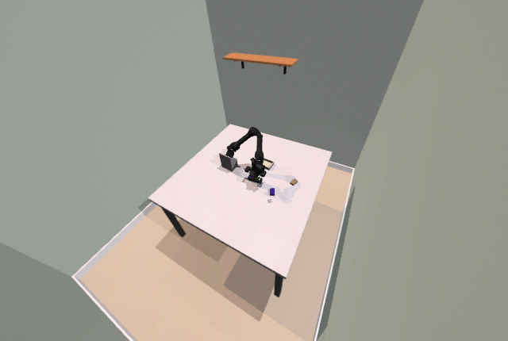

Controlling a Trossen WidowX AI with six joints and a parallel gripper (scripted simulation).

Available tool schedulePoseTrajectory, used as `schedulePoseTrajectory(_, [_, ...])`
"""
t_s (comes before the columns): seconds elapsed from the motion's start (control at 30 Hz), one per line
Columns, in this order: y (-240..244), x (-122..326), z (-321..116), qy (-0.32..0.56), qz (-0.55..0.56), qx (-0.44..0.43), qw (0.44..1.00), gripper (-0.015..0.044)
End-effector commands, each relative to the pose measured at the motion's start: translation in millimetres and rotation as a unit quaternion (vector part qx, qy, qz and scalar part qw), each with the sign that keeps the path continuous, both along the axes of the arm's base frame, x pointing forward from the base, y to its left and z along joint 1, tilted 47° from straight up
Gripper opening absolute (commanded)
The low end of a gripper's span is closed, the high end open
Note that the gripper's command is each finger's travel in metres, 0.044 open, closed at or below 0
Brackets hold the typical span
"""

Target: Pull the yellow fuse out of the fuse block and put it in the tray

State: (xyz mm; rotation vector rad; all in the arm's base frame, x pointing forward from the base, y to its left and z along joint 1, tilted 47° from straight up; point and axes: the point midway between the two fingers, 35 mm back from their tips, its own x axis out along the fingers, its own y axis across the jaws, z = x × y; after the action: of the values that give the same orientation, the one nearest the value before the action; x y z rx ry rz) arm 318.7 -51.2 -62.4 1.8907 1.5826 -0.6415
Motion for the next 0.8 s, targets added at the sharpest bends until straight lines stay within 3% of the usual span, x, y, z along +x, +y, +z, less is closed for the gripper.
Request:
schedulePoseTrajectory(0.0, [2.3, 0.5, -1.6, 0.001, -0.003, 0.003, 1.000, 0.0068])
schedulePoseTrajectory(0.23, [6.0, 1.4, -5.0, 0.001, -0.003, 0.003, 1.000, 0.0068])
schedulePoseTrajectory(0.57, [4.8, 1.4, -4.3, 0.000, 0.001, 0.000, 1.000, 0.0002])
schedulePoseTrajectory(0.77, [4.3, 1.3, -3.8, 0.000, 0.001, 0.000, 1.000, 0.0000])
